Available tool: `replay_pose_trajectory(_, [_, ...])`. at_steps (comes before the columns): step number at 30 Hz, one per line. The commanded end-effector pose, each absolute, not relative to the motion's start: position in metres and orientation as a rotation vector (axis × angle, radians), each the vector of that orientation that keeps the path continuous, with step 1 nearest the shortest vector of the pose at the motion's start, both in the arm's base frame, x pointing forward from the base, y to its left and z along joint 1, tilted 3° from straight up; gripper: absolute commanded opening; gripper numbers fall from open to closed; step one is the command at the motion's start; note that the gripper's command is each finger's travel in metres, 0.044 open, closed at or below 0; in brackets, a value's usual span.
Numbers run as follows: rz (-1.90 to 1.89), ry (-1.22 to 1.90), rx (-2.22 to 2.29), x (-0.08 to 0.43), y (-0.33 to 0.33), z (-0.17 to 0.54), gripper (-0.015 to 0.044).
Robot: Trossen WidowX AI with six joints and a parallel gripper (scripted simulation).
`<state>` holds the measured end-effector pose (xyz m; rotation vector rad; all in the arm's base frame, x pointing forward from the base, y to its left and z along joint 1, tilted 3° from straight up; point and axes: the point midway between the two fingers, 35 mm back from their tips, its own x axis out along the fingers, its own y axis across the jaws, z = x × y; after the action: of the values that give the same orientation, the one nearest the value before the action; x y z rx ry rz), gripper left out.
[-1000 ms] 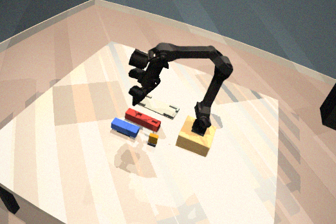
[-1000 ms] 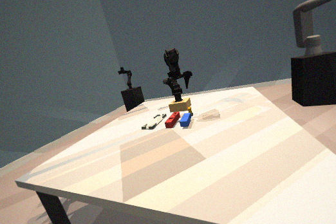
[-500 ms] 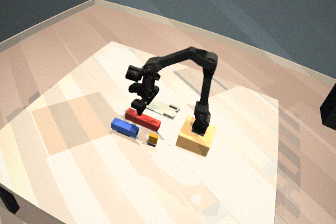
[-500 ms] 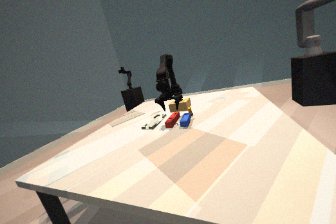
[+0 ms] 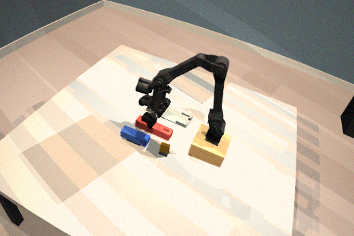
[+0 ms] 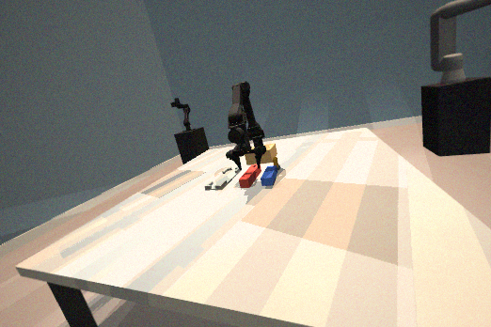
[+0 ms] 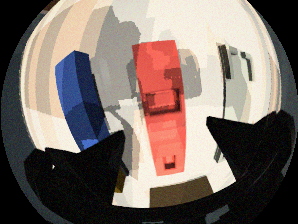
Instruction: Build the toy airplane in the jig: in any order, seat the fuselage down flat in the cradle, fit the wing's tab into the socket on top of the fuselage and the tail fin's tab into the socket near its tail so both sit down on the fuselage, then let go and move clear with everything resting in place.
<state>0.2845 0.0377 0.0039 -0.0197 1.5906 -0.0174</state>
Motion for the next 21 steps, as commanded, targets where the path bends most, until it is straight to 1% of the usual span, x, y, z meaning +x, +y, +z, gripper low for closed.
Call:
replay_pose_trajectory(1, [-0.017,1.594,-0.025,0.283,0.037,-0.003,0.044])
replay_pose_trajectory(21, [-0.017,1.595,-0.025,0.282,0.036,-0.035,0.044])
